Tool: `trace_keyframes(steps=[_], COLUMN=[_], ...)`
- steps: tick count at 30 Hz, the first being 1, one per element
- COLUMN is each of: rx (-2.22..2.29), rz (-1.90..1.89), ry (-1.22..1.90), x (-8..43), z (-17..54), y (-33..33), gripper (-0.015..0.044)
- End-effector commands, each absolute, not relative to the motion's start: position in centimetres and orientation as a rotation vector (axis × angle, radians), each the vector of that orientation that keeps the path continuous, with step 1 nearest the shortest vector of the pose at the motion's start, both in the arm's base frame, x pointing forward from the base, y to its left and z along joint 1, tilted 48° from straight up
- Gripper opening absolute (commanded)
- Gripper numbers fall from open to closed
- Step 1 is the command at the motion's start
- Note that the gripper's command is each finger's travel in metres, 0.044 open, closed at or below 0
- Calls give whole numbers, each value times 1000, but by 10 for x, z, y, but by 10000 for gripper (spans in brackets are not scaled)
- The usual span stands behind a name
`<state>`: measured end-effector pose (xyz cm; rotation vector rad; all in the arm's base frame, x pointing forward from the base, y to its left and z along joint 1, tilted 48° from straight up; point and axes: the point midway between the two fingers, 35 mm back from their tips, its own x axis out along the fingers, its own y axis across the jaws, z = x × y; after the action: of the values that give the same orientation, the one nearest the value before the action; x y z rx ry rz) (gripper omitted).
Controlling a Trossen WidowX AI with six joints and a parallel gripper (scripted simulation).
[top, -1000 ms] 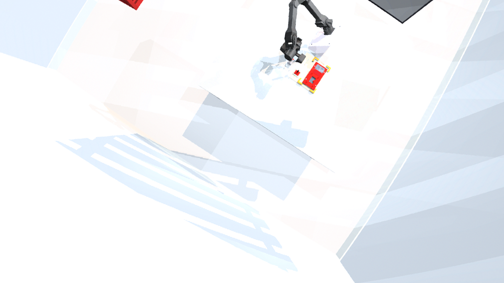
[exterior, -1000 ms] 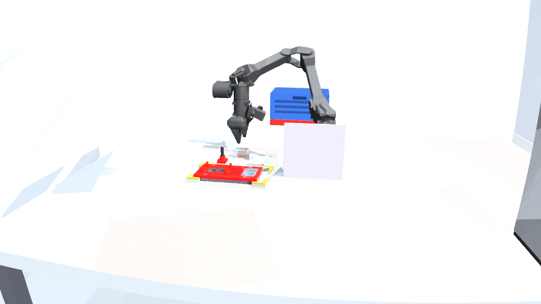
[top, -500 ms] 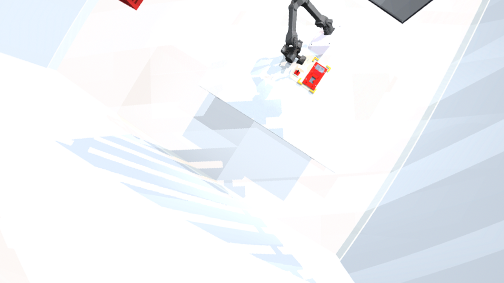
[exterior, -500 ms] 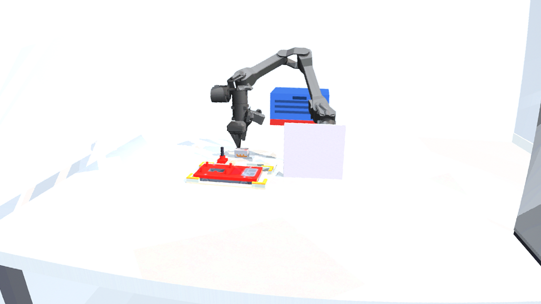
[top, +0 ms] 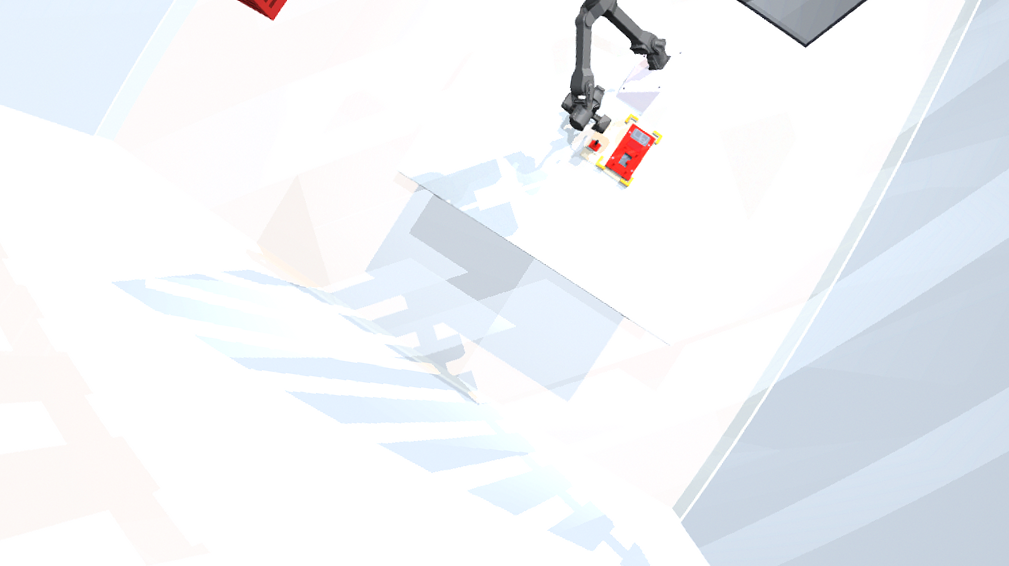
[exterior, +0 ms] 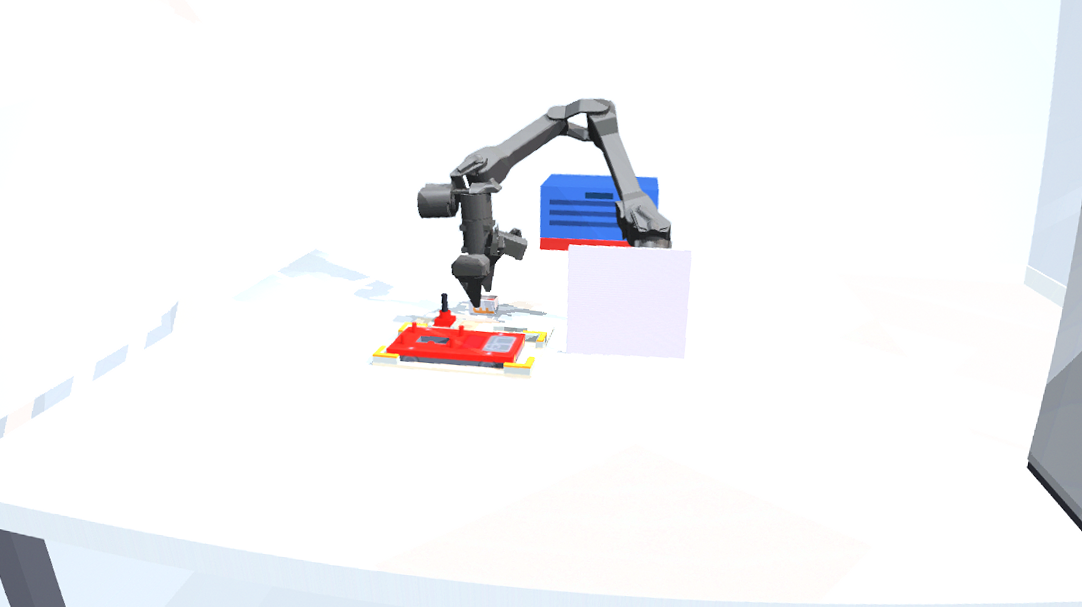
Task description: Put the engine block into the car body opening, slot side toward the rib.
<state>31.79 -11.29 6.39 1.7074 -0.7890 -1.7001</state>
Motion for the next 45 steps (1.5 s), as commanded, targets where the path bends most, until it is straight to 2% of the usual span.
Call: trace_keyframes(steps=[1, 13, 19, 22, 45], rx=[1690, 1690, 1690, 1692, 1737], rz=[-1709, -1709, -1709, -1709, -1689], ry=[-799, -799, -799, -798, -754], x=[317, 317, 317, 317, 319], z=[58, 58, 58, 59, 106], y=[-118, -118, -118, -116, -60], gripper=[440, 125, 85, 6, 0])
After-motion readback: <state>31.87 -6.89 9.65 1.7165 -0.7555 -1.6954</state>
